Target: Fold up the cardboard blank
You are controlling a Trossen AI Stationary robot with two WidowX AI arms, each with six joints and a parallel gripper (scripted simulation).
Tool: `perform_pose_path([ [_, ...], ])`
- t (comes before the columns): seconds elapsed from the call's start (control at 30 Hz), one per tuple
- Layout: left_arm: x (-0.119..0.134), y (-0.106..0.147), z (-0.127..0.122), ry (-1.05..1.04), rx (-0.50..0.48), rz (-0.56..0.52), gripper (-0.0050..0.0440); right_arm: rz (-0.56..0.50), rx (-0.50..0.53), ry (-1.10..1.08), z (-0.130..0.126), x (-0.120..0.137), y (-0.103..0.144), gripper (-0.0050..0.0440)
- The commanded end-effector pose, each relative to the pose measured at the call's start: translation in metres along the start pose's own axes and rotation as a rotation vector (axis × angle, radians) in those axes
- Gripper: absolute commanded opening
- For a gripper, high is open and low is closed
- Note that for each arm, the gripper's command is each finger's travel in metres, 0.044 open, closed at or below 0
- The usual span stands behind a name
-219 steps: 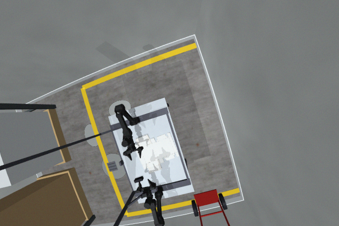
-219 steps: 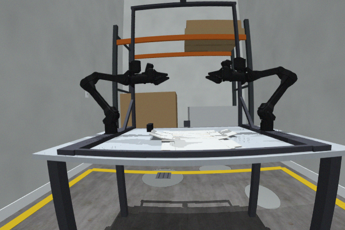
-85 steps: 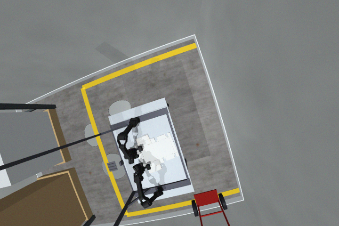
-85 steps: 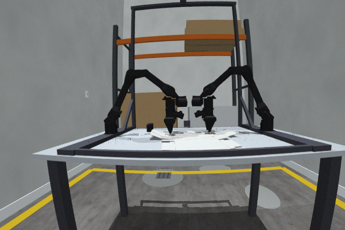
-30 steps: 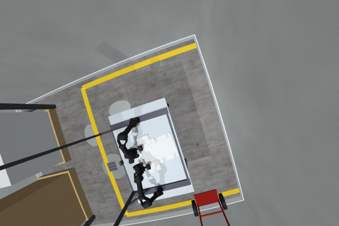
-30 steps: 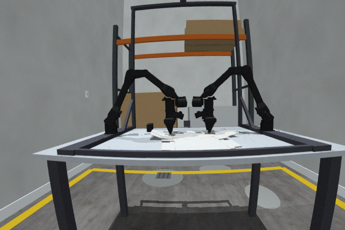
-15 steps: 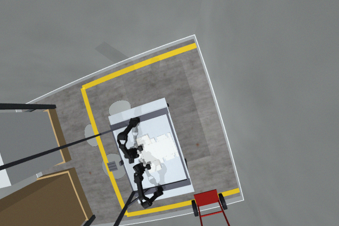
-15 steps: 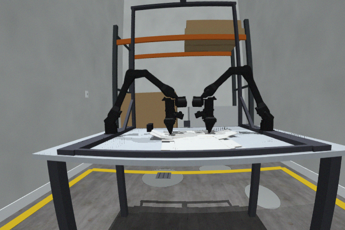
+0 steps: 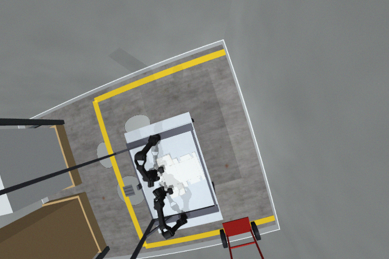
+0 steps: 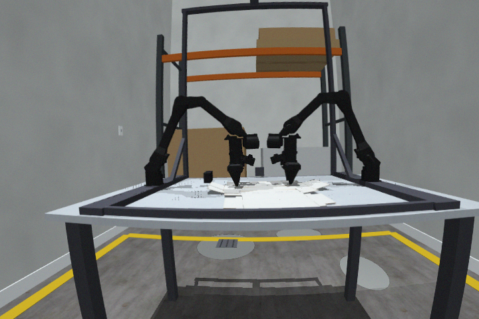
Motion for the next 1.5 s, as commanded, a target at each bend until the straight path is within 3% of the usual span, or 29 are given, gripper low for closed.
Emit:
perform_pose_path([
  [0.0, -0.0032, -0.0128, -0.0002, -0.01, 0.007, 0.004, 0.0296, -0.004, -0.007, 0.007, -0.0022, -0.0046, -0.0137, 0.0303],
  [0.13, -0.0036, -0.0137, 0.0015, -0.01, 0.007, 0.004, 0.0278, -0.004, -0.007, 0.007, -0.004, -0.0042, -0.015, 0.0284],
  [1.47, -0.0038, -0.0153, 0.0013, -0.008, 0.009, 0.003, 0.0278, -0.002, -0.007, 0.005, -0.0042, -0.0036, -0.018, 0.0284],
])
Point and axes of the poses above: on each arm, the point midway between the two fingers, 35 mm back from their tips, its own y axis back along the fingers, its own z axis across the jaws, x = y × z, the point moved 4 cm from there along y, back along the fingers, and after that the axes turned 13 degrees about y, right-handed, at the moved point
